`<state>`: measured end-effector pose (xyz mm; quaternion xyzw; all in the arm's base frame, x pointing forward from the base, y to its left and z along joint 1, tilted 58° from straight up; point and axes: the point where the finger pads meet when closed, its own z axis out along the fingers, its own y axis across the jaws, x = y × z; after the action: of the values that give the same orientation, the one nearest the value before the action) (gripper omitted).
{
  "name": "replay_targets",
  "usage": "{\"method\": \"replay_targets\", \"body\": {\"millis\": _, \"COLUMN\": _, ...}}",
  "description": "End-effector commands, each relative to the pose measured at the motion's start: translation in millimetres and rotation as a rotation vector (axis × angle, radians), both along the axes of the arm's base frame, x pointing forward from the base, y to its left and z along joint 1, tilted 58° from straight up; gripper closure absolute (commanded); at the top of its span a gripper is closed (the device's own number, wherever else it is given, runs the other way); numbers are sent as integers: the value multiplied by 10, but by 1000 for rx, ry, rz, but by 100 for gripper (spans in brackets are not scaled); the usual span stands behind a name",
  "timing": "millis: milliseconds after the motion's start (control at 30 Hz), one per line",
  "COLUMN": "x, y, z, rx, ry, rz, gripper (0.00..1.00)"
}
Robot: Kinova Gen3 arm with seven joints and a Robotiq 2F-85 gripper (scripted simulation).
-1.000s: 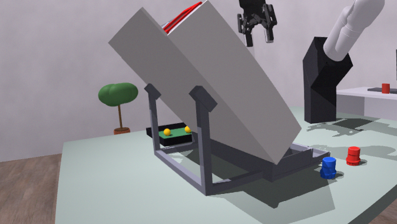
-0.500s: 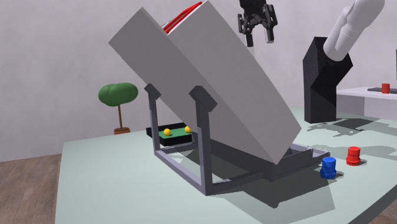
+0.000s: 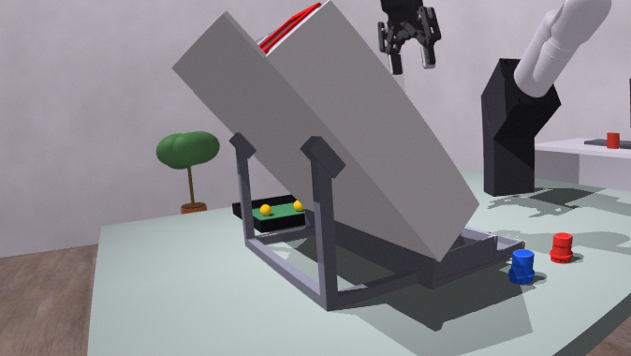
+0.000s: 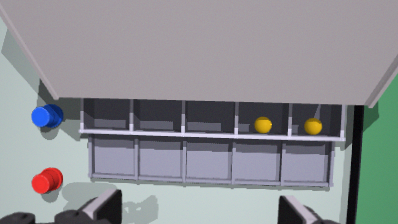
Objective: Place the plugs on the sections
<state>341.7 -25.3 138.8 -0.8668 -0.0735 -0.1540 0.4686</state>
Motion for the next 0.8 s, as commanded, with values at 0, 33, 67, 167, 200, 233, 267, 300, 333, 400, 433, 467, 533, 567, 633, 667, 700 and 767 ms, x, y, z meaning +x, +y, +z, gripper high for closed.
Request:
{"method": "replay_targets", "body": {"millis": 0, "x": 1, "y": -7, "z": 1, "rx": -1, "ry": -1, "rz": -1, "gripper": 0}}
{"method": "replay_targets", "body": {"millis": 33, "x": 1, "y": -7, "z": 1, "rx": -1, "ry": -1, "rz": -1, "gripper": 0}}
{"method": "replay_targets", "body": {"millis": 67, "x": 1, "y": -7, "z": 1, "rx": -1, "ry": -1, "rz": -1, "gripper": 0}}
{"method": "replay_targets", "body": {"millis": 167, "x": 1, "y": -7, "z": 1, "rx": -1, "ry": -1, "rz": -1, "gripper": 0}}
{"method": "replay_targets", "body": {"millis": 200, "x": 1, "y": -7, "z": 1, "rx": -1, "ry": -1, "rz": -1, "gripper": 0}}
{"method": "replay_targets", "body": {"millis": 233, "x": 1, "y": -7, "z": 1, "rx": -1, "ry": -1, "rz": -1, "gripper": 0}}
{"method": "replay_targets", "body": {"millis": 267, "x": 1, "y": -7, "z": 1, "rx": -1, "ry": -1, "rz": -1, "gripper": 0}}
{"method": "replay_targets", "body": {"millis": 300, "x": 1, "y": -7, "z": 1, "rx": -1, "ry": -1, "rz": -1, "gripper": 50}}
{"method": "replay_targets", "body": {"millis": 333, "x": 1, "y": -7, "z": 1, "rx": -1, "ry": -1, "rz": -1, "gripper": 50}}
{"method": "replay_targets", "body": {"millis": 400, "x": 1, "y": -7, "z": 1, "rx": -1, "ry": -1, "rz": -1, "gripper": 50}}
{"method": "replay_targets", "body": {"millis": 433, "x": 1, "y": -7, "z": 1, "rx": -1, "ry": -1, "rz": -1, "gripper": 50}}
{"method": "replay_targets", "body": {"millis": 467, "x": 1, "y": -7, "z": 1, "rx": -1, "ry": -1, "rz": -1, "gripper": 50}}
{"method": "replay_targets", "body": {"millis": 533, "x": 1, "y": -7, "z": 1, "rx": -1, "ry": -1, "rz": -1, "gripper": 50}}
{"method": "replay_targets", "body": {"millis": 567, "x": 1, "y": -7, "z": 1, "rx": -1, "ry": -1, "rz": -1, "gripper": 50}}
{"method": "replay_targets", "body": {"millis": 633, "x": 1, "y": -7, "z": 1, "rx": -1, "ry": -1, "rz": -1, "gripper": 50}}
{"method": "replay_targets", "body": {"millis": 667, "x": 1, "y": -7, "z": 1, "rx": -1, "ry": -1, "rz": -1, "gripper": 50}}
{"method": "replay_targets", "body": {"millis": 700, "x": 1, "y": -7, "z": 1, "rx": -1, "ry": -1, "rz": -1, "gripper": 50}}
{"method": "replay_targets", "body": {"millis": 767, "x": 1, "y": -7, "z": 1, "rx": -1, "ry": -1, "rz": -1, "gripper": 50}}
